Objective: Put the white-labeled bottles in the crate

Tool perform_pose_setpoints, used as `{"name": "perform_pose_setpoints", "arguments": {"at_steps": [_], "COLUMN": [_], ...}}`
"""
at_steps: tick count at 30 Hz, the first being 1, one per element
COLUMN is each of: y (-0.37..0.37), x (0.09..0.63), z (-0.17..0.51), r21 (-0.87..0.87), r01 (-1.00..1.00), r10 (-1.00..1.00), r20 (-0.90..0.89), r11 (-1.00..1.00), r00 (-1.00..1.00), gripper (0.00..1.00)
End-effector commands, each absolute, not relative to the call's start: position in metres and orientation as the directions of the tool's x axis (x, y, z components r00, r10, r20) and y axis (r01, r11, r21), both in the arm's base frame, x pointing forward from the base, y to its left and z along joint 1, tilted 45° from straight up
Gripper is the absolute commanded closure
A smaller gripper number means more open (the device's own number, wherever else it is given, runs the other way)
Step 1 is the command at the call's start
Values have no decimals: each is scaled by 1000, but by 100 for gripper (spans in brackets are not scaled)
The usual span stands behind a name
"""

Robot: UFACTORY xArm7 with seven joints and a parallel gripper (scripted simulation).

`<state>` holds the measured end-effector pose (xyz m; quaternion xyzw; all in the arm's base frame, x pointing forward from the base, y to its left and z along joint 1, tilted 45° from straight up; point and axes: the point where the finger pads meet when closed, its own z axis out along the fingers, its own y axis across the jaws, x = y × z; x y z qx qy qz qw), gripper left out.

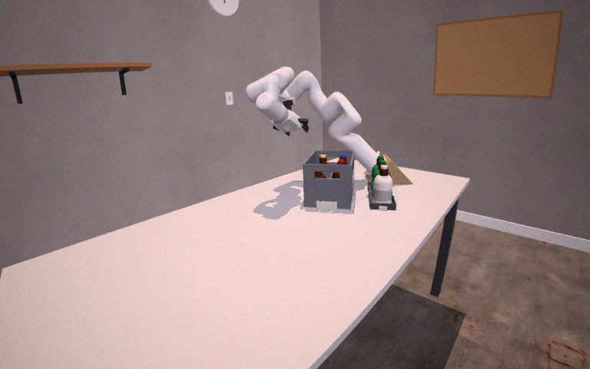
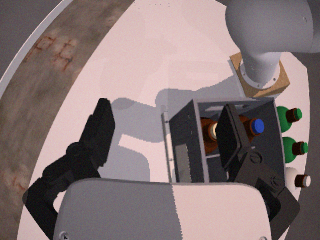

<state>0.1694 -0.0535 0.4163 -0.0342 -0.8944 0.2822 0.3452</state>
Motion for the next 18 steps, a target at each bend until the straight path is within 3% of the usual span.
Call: {"name": "perform_pose_setpoints", "arguments": {"at_steps": [1, 7, 8, 18], "y": [-53, -53, -40, -40], "x": [170, 170, 178, 178], "z": [416, 416, 404, 404], "r21": [-528, -528, -521, -521], "r01": [-139, -139, -268, -268], "r10": [249, 249, 103, 103], "r20": [595, 595, 578, 578], "r11": [838, 838, 811, 811], "r00": [-764, -764, -810, -810], "gripper": [0, 0, 0, 0]}}
